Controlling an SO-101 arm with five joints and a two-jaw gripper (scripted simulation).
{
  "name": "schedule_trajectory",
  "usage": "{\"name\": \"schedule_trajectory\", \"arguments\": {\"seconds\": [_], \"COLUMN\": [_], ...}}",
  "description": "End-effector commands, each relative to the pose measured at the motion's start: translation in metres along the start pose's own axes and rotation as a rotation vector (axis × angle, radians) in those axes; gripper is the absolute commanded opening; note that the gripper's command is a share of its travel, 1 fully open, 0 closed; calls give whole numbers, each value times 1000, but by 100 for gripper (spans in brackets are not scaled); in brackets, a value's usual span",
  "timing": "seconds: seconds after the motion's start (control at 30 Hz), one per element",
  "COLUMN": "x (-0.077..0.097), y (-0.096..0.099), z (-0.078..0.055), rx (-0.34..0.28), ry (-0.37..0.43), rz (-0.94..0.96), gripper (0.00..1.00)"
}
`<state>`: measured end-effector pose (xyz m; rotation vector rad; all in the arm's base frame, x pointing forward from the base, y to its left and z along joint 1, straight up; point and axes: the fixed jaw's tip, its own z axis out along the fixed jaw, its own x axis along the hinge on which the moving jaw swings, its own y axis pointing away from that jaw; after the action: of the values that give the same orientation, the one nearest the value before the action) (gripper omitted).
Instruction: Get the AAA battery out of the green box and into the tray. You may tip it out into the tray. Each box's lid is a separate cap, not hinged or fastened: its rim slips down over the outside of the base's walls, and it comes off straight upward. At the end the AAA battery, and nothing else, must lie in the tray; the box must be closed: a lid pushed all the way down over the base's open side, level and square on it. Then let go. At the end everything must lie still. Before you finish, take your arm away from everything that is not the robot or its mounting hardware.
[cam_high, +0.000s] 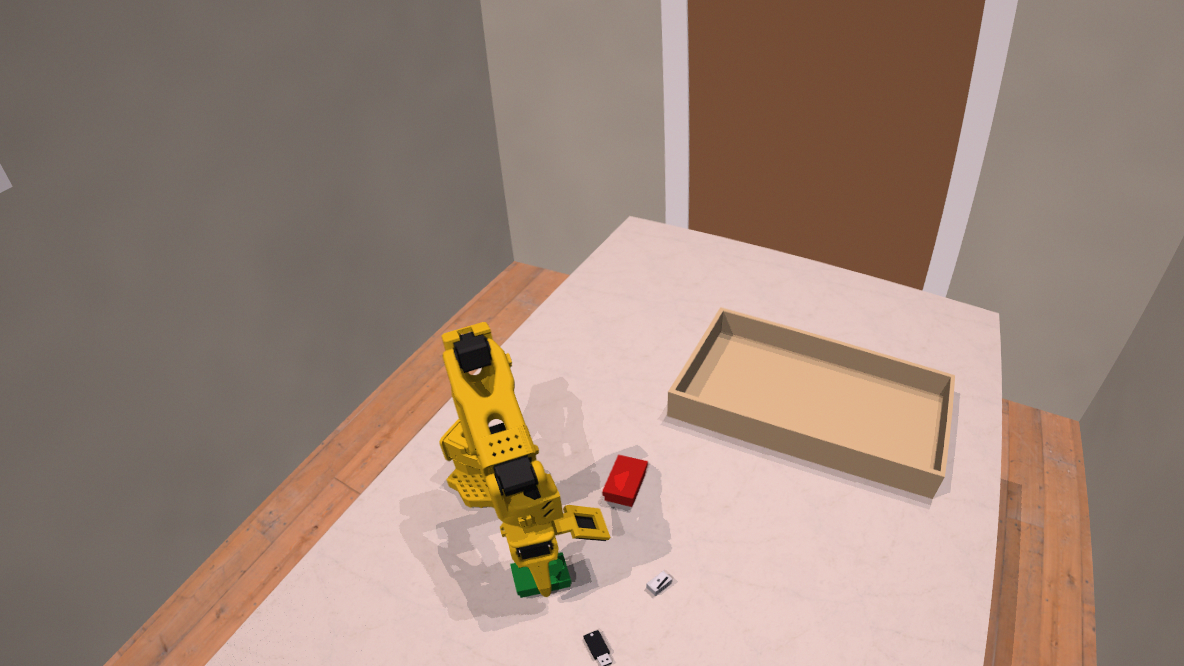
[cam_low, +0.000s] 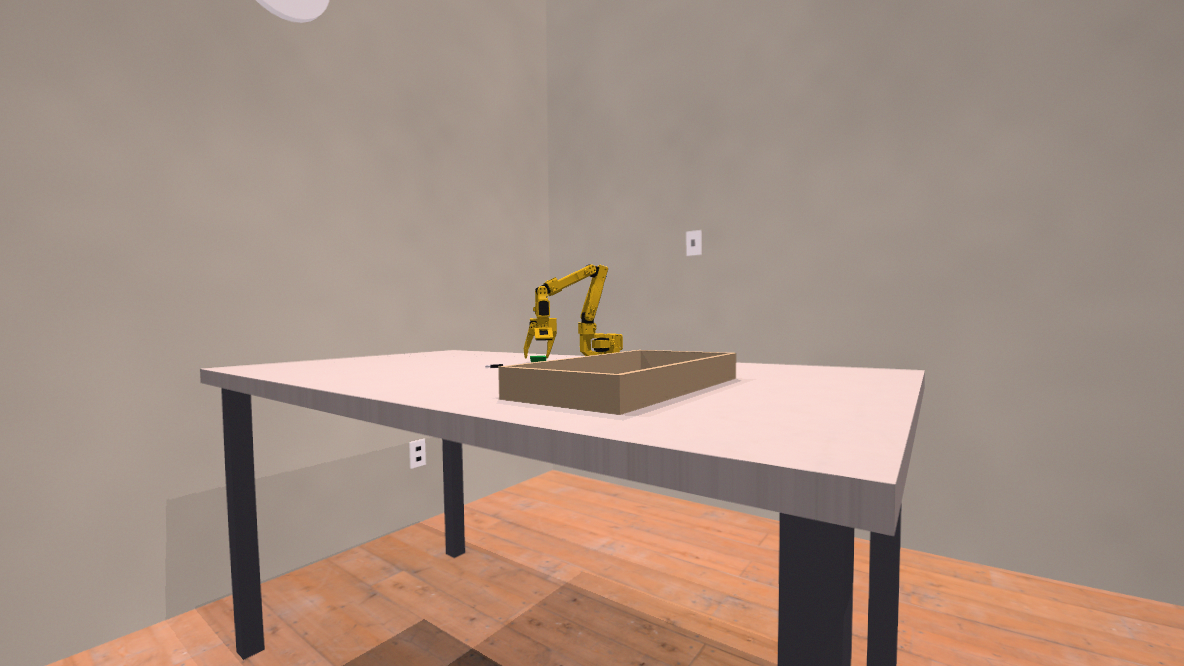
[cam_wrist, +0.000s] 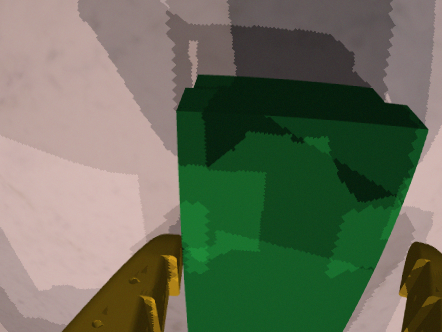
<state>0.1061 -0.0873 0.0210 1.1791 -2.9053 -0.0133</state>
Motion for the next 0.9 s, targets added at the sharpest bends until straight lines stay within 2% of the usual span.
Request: {"name": "schedule_trajectory", "arguments": {"seconds": [0.0, 0.87], "x": [1, 1], "y": [-1, 2], "z": [0, 3], "rx": [10, 10], "ry": [-3, -3], "rz": [2, 2], "gripper": [29, 29]}}
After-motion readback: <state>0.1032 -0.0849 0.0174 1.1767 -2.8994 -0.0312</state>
